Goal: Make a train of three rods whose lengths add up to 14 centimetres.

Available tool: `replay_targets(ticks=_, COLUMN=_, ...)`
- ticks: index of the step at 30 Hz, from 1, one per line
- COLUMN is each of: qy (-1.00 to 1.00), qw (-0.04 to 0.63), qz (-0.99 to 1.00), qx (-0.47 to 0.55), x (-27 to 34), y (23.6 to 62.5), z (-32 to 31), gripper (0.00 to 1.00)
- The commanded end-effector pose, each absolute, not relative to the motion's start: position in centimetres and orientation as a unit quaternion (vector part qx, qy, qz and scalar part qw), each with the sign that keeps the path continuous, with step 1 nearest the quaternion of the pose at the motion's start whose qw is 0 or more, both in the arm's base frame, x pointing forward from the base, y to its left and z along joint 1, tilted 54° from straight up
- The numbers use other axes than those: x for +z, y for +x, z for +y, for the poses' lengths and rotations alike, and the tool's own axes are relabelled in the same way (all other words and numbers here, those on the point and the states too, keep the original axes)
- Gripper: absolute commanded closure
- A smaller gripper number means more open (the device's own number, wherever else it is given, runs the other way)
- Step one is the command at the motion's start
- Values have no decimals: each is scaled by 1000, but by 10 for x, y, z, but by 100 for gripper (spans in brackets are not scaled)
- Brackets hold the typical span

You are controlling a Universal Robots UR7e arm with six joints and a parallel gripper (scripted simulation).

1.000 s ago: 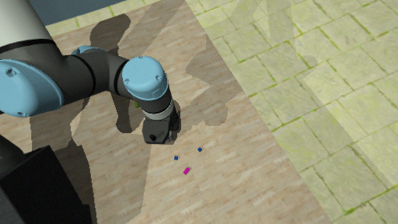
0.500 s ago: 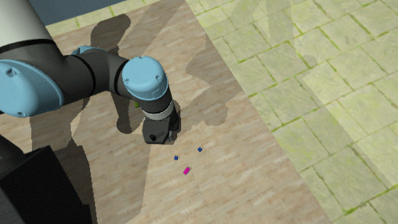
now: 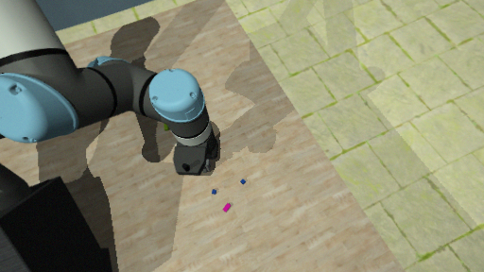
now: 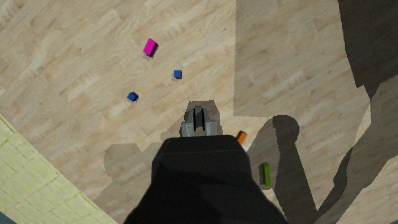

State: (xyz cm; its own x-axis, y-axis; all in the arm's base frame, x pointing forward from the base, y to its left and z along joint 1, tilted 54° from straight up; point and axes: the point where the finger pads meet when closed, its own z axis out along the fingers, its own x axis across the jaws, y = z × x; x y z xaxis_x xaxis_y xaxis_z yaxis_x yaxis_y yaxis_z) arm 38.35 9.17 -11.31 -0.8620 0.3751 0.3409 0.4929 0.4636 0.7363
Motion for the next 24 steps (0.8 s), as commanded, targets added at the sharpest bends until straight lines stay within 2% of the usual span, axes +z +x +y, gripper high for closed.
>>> replay_targets(ticks=1, qy=-255, qw=65, qz=-853, qx=-451, x=-115, y=384, z=94, gripper=76)
replay_targets(ticks=24, qy=-255, qw=65, qz=-853, qx=-451, x=-119, y=385, z=100, gripper=76)
